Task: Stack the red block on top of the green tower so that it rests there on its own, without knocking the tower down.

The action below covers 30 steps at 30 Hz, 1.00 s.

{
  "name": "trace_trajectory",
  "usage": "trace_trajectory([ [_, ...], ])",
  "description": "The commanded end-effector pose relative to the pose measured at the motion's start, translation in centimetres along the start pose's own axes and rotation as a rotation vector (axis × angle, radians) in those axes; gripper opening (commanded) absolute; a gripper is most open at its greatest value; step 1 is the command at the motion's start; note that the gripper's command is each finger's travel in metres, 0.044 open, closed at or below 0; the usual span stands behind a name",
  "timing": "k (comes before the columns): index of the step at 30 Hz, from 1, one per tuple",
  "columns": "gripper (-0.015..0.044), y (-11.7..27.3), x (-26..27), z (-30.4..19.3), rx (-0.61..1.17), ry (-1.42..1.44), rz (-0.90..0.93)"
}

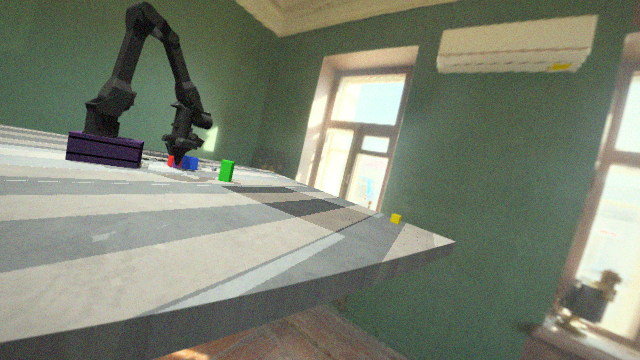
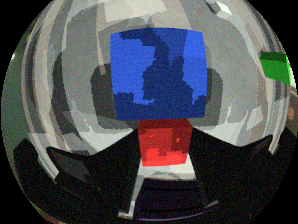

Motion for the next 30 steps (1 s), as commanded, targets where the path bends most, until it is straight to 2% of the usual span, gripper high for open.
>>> trace_trajectory([
  [1,0.0131,2.2,0.0,0.2,-0.011,0.000,0.002],
  [9,0.0341,8.4,0.1,0.2,-0.011,0.000,0.002],
  [13,0.0440,9.0,0.1,0.2,-0.011,0.000,0.002],
  [21,0.0440,8.1,0.3,0.2,-0.011,0.000,-0.003],
  [27,0.0440,4.5,0.3,0.2,-0.010,0.000,-0.003],
  [30,0.0440,3.9,0.2,0.2,-0.010,0.000,-0.003],
])
Point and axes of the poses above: the point midway between the two fingers, 35 mm back from their tips, its own y axis back along the fingers, its own x axis across the jaws, z = x × y, the point moved 4 cm from there along y, back along the fingers, and after that the axes turned 1 degree about y, right-handed, at the moved point
